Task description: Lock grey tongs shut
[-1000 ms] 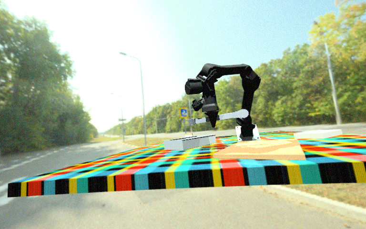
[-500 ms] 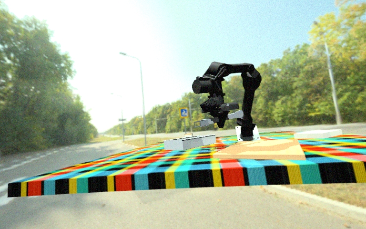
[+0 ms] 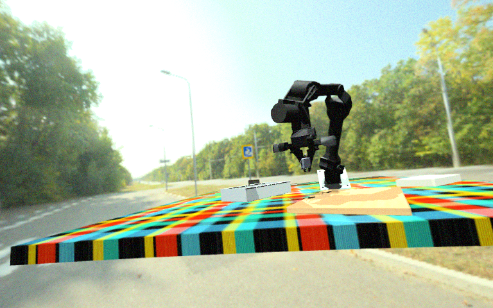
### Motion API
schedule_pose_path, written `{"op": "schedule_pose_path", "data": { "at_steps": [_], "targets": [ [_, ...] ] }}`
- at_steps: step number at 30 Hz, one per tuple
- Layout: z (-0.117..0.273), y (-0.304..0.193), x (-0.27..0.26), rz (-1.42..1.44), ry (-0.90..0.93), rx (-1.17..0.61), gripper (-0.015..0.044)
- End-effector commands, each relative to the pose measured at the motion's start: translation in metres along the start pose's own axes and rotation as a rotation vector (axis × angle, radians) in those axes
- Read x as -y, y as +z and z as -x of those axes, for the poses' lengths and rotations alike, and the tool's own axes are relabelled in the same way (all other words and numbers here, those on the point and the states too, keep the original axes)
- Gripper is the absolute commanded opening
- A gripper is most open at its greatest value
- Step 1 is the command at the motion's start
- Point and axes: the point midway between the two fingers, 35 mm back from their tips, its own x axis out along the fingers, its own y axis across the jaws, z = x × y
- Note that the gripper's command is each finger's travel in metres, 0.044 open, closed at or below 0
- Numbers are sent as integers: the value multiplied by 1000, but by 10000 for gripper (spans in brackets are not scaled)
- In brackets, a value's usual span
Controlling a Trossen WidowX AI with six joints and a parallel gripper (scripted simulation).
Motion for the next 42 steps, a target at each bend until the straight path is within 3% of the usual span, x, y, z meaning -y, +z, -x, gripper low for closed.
{"op": "schedule_pose_path", "data": {
  "at_steps": [1,42],
  "targets": [
    [2,0,-8,174,-8,4,-150],
    [24,-3,-80,1984,-76,66,-150]
  ]
}}
